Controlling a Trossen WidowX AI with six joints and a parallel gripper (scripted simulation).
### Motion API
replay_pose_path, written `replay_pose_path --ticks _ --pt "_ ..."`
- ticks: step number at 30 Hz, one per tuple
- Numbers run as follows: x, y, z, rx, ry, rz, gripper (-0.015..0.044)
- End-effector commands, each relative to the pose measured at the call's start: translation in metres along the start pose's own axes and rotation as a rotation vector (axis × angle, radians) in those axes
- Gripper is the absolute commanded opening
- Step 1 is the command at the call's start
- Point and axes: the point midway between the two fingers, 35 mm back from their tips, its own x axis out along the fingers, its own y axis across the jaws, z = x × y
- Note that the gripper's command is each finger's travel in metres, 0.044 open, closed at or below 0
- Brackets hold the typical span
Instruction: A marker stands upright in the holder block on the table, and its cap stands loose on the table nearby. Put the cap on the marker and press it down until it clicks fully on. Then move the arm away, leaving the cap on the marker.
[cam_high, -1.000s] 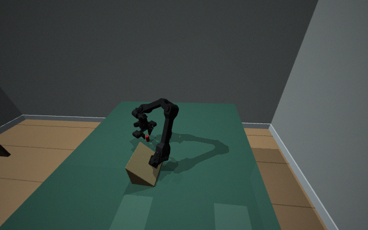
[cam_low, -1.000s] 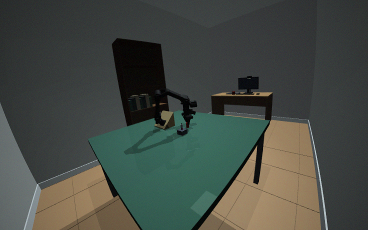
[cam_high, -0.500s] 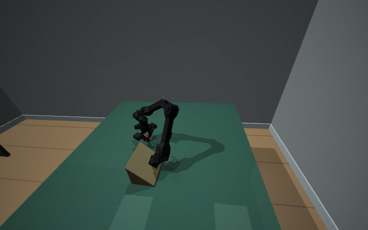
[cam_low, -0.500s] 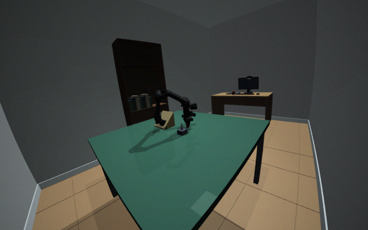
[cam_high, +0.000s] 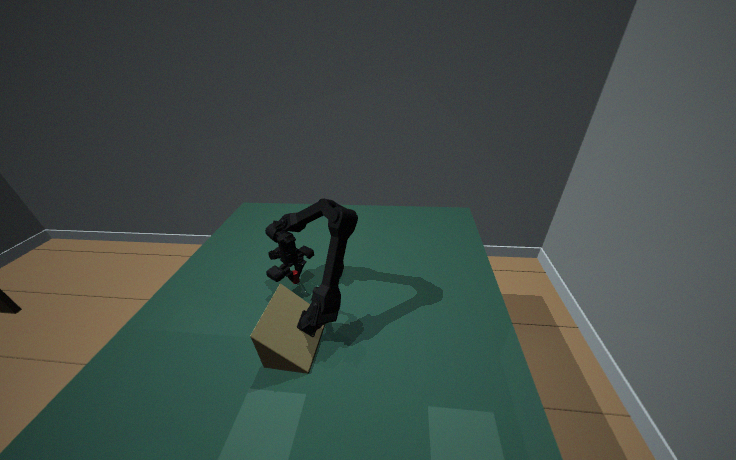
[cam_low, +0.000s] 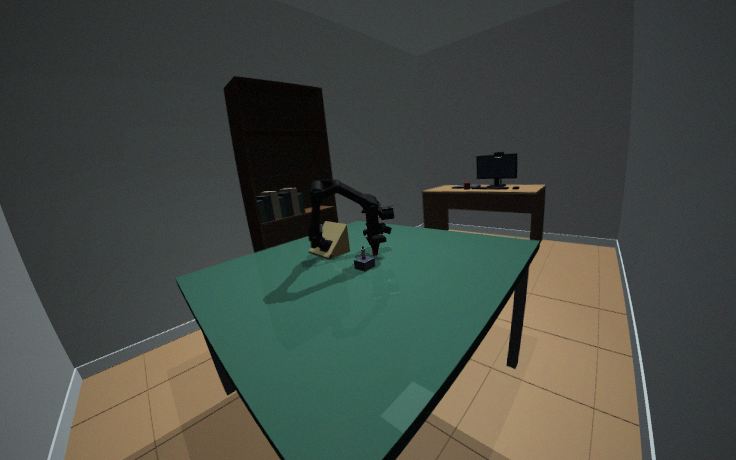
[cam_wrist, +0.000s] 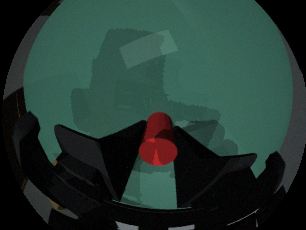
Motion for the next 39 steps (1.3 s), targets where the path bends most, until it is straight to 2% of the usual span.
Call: replay_pose_path --ticks 1,19,24,39 --pt "-0.008 -0.001 0.000 -0.003 0.002 -0.003 0.0000" --pt "-0.058 0.000 0.001 -0.004 0.001 -0.001 0.0000" --pt "-0.061 -0.001 0.001 -0.004 0.001 -0.001 0.0000" --pt "-0.094 -0.074 -0.037 -0.006 -0.003 -0.001 0.0000"
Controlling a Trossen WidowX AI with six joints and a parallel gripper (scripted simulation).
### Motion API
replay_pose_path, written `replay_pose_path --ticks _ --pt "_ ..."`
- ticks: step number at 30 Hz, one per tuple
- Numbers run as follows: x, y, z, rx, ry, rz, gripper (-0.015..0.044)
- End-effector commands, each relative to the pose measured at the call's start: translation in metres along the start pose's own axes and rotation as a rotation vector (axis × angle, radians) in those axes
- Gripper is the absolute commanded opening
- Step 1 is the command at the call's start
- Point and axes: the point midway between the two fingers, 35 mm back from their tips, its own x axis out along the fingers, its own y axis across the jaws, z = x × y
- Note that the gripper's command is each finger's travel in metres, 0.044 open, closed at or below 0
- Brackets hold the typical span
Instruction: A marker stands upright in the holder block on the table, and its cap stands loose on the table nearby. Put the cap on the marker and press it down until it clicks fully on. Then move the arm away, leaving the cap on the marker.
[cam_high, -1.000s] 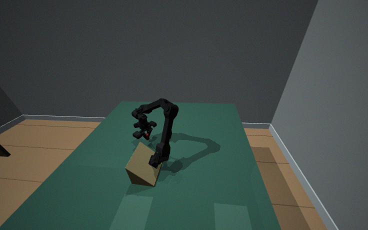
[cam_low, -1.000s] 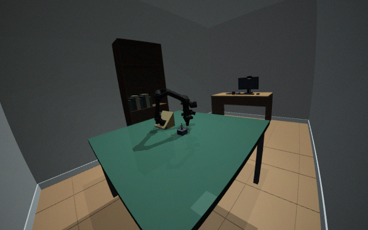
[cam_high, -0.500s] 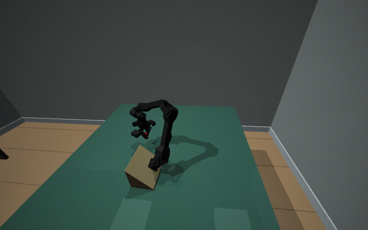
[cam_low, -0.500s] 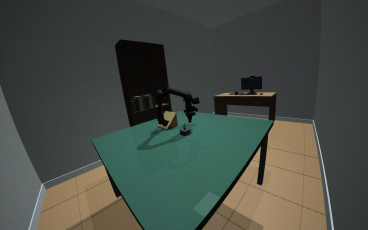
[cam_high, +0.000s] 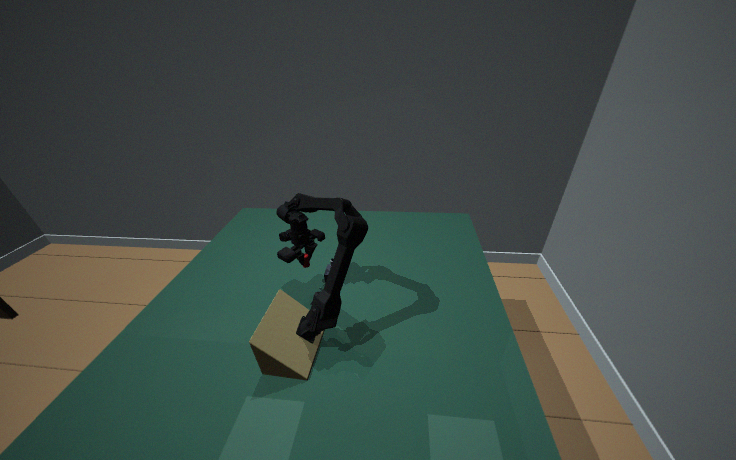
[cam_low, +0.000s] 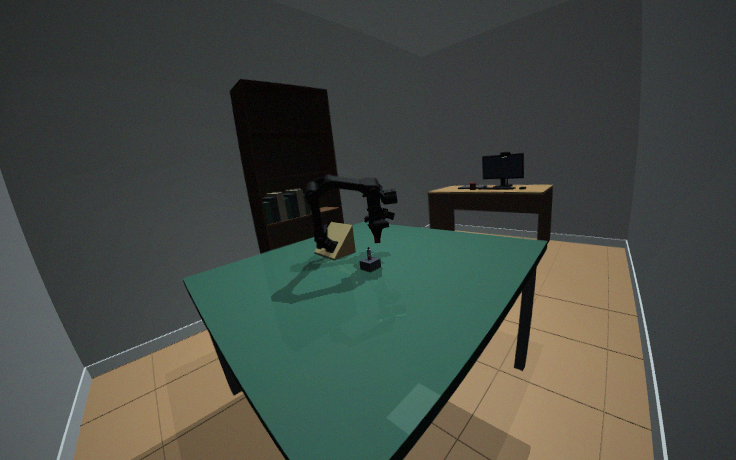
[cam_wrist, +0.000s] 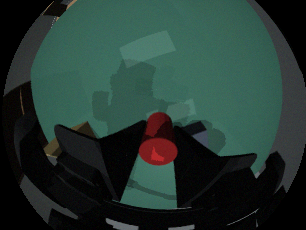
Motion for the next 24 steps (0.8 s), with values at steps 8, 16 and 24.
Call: replay_pose_path --ticks 8,16,24 --pt "-0.025 -0.061 -0.046 0.002 0.007 -0.007 0.0000" --pt "-0.030 -0.077 -0.064 0.003 0.011 -0.009 0.0000" --pt "-0.024 -0.077 -0.064 0.003 0.011 -0.009 0.0000"
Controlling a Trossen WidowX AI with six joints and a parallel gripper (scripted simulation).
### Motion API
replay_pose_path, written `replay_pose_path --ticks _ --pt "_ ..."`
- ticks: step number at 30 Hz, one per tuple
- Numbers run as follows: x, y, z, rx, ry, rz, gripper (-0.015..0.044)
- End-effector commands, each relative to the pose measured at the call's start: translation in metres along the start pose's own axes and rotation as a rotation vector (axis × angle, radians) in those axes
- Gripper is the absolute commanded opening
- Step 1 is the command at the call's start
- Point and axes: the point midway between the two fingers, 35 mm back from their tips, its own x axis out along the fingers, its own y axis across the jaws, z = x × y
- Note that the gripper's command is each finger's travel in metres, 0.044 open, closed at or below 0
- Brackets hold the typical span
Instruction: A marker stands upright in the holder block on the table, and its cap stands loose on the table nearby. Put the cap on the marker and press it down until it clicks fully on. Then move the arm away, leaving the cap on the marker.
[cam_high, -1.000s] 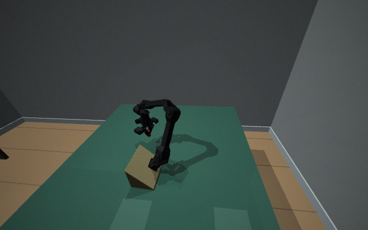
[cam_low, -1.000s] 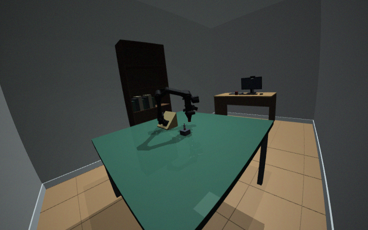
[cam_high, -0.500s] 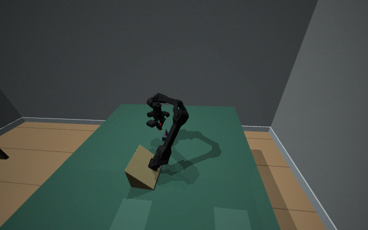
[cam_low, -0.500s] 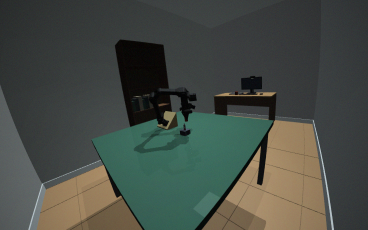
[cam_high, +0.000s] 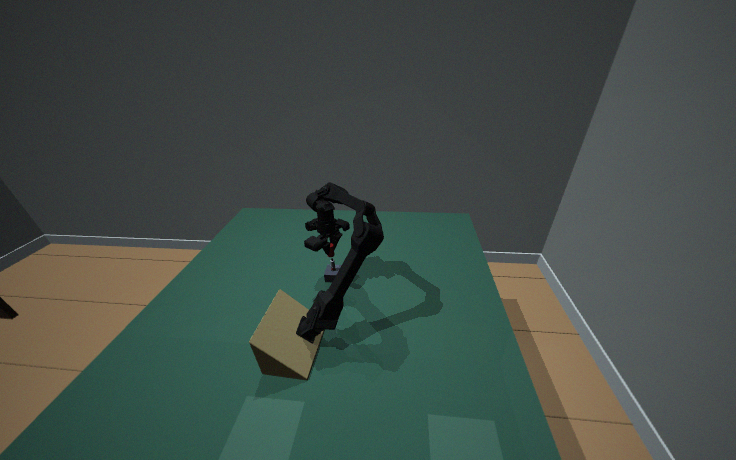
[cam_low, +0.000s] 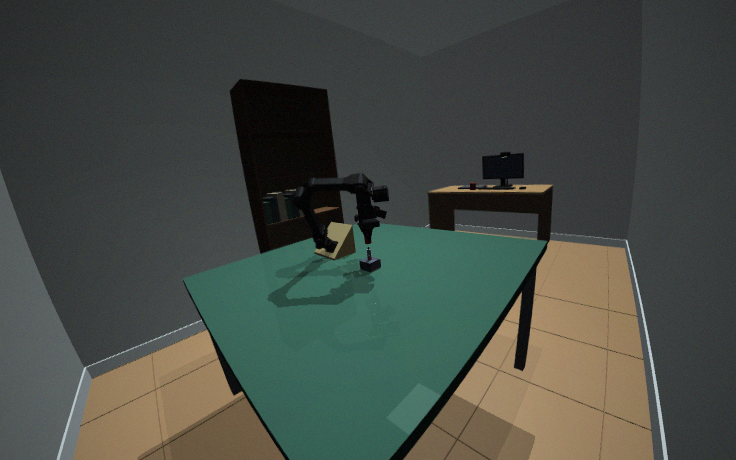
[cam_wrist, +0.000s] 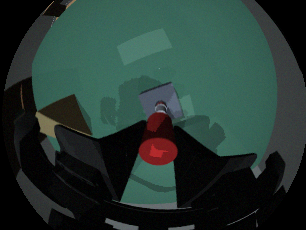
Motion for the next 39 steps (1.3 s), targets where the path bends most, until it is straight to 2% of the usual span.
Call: replay_pose_path --ticks 1,39 --pt "0.005 -0.001 -0.002 -0.003 0.006 -0.002 0.0000" --pt "0.054 -0.002 -0.002 -0.003 0.007 -0.004 0.0000"
